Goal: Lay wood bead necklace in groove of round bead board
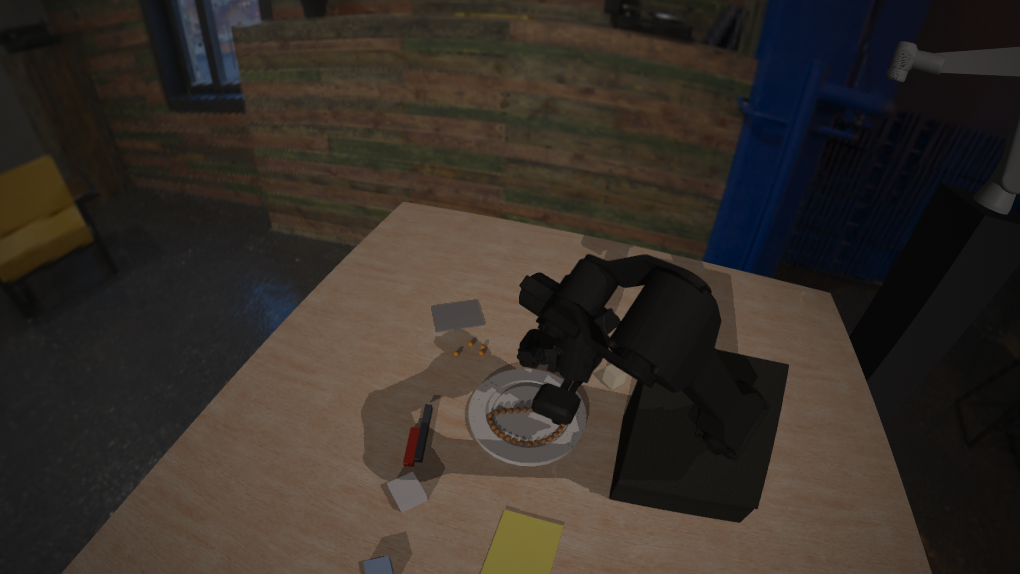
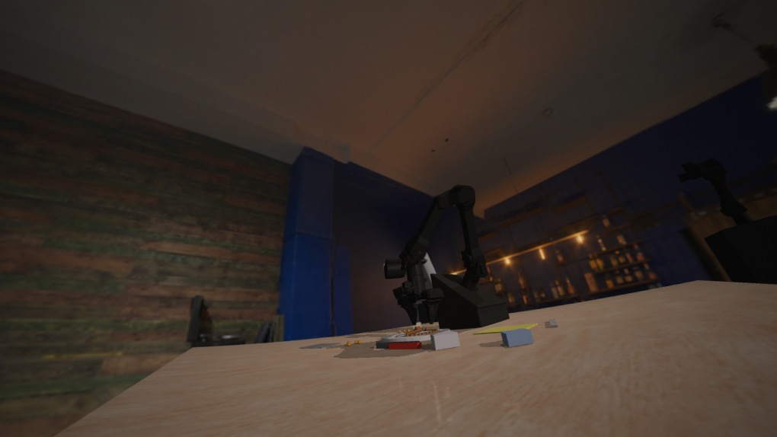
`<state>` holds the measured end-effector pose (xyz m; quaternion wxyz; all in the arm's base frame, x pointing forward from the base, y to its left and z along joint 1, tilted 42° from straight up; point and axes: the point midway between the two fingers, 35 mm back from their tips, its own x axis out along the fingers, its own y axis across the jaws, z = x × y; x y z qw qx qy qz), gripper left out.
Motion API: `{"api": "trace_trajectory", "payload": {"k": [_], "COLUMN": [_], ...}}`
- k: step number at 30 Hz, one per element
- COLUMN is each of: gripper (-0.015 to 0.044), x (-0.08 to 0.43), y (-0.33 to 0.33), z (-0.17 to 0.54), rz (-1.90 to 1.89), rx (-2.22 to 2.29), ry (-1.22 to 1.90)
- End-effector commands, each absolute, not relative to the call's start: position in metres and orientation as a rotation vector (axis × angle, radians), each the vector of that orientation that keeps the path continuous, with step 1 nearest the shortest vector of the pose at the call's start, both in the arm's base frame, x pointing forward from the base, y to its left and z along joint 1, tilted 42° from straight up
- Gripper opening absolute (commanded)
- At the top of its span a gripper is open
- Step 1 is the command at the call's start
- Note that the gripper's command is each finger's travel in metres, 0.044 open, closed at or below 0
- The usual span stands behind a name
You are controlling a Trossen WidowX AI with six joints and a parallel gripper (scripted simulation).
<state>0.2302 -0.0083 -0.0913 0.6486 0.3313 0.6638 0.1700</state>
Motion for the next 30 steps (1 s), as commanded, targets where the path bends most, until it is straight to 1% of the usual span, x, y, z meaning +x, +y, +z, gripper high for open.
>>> {"api": "trace_trajectory", "payload": {"k": [1,4,7,16,21,30], "gripper": [0.044,0.044,0.0361,0.0125,0.012,0.012], "x": [0.23,0.23,0.242,0.309,0.34,0.341], "y": [-0.009,-0.009,-0.01,-0.006,0.002,0.002], "z": [-0.091,-0.091,-0.088,-0.061,-0.043,-0.042], "rz": [0.389,0.389,0.443,0.754,0.893,0.899], "rx": [0.747,0.747,0.686,0.318,0.142,0.136], "ry": [1.51,1.51,1.486,1.316,1.216,1.212]}}
